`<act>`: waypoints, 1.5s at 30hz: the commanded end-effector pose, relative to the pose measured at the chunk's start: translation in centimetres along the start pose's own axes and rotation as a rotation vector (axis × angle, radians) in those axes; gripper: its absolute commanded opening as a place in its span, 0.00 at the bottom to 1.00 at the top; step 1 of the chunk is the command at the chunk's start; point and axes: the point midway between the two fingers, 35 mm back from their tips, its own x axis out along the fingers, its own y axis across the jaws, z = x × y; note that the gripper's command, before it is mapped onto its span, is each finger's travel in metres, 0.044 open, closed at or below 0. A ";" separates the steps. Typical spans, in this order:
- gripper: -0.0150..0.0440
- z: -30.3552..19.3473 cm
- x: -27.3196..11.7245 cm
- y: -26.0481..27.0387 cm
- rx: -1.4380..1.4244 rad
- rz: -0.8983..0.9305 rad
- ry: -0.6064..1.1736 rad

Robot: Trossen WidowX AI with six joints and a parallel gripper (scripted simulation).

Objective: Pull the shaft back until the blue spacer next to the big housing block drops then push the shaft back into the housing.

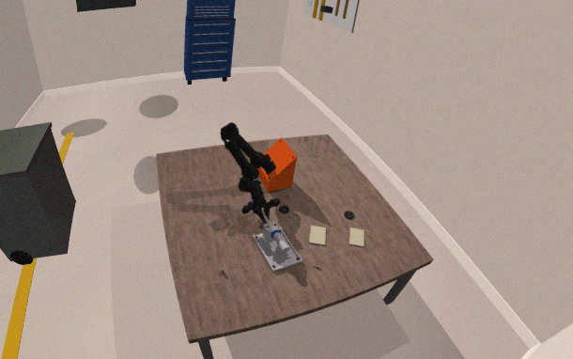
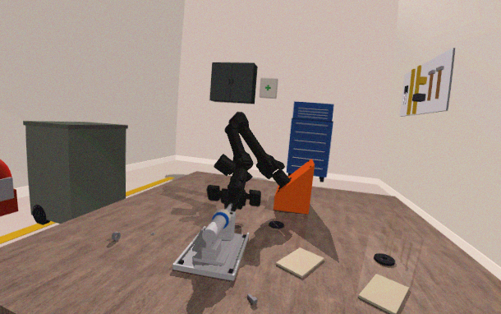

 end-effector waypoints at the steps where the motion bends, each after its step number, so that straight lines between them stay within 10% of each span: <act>1: 0.25 0.1 -0.1 -0.1 -0.003 -0.003 -0.001; 45: 0.25 0.3 -0.4 -0.1 -0.003 -0.003 -0.001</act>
